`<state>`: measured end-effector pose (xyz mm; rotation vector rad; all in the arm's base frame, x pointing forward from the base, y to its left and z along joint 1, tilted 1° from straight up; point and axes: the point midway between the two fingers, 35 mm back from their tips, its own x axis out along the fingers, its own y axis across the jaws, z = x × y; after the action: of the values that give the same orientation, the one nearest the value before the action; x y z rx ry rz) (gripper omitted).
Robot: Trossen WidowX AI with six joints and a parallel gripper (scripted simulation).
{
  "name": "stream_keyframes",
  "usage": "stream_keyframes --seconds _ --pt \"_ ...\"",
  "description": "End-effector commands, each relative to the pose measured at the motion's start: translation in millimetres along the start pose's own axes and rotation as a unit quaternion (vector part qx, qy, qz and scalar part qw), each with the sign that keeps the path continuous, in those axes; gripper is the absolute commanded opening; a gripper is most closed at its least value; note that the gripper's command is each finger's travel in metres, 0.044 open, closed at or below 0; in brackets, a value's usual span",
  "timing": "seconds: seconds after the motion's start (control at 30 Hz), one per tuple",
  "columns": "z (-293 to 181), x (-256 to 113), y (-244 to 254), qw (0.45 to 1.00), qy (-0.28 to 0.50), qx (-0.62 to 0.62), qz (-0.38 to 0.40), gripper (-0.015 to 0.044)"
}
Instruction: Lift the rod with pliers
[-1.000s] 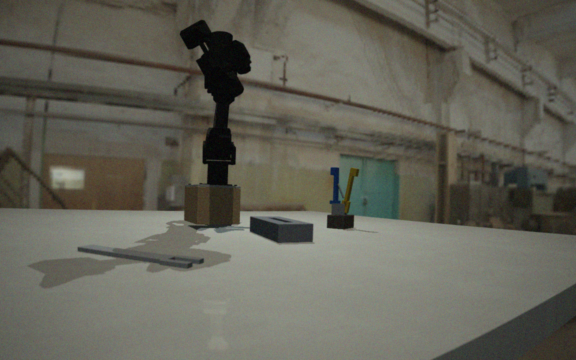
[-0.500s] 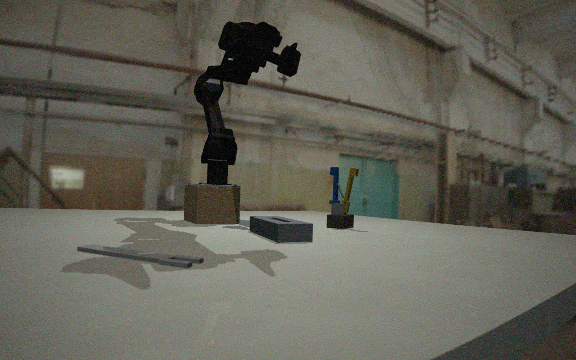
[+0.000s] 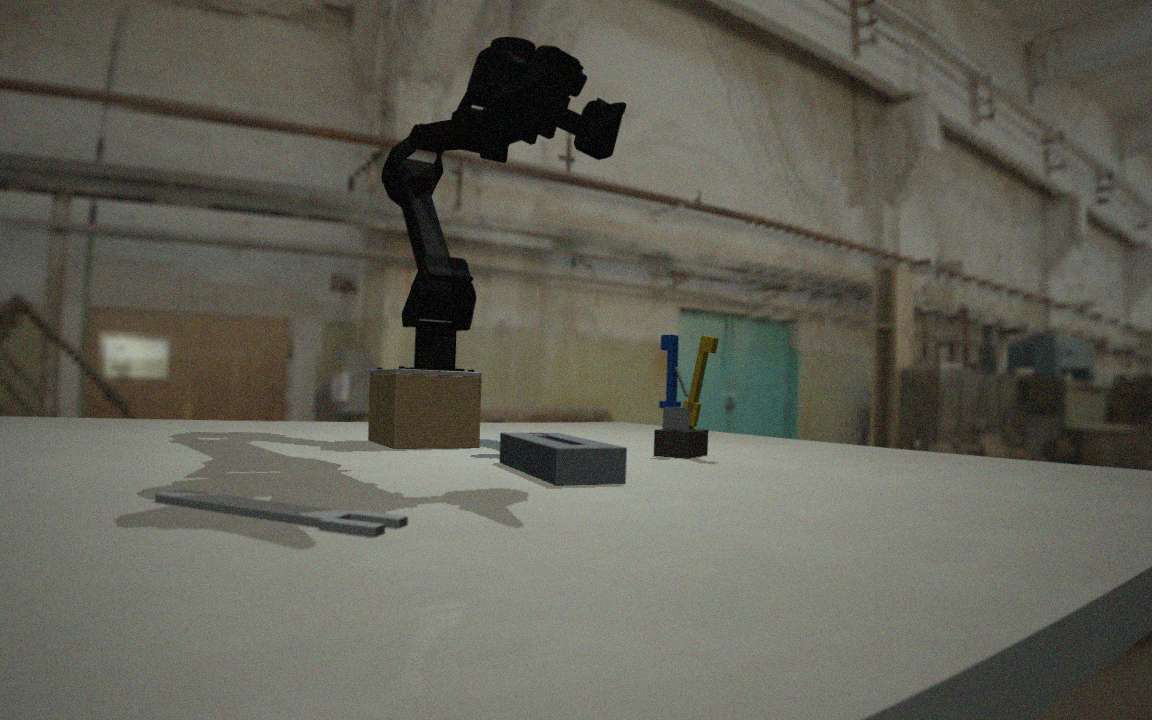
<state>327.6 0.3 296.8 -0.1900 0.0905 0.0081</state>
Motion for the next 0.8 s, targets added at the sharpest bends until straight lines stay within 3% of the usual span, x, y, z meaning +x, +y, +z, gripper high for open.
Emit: stream_keyframes --seconds 0.0,0.17,0.27,0.6,0.77 --pt "-57 20 15 0.975 0.137 -0.164 0.058 0.044" --pt "-130 20 32 0.862 0.278 -0.373 0.202 0.044" --pt "-157 12 39 0.791 0.315 -0.443 0.281 0.044" --pt "-221 -38 54 0.491 0.324 -0.567 0.577 0.044" --pt "-223 -41 55 0.476 0.32 -0.569 0.59 0.044"
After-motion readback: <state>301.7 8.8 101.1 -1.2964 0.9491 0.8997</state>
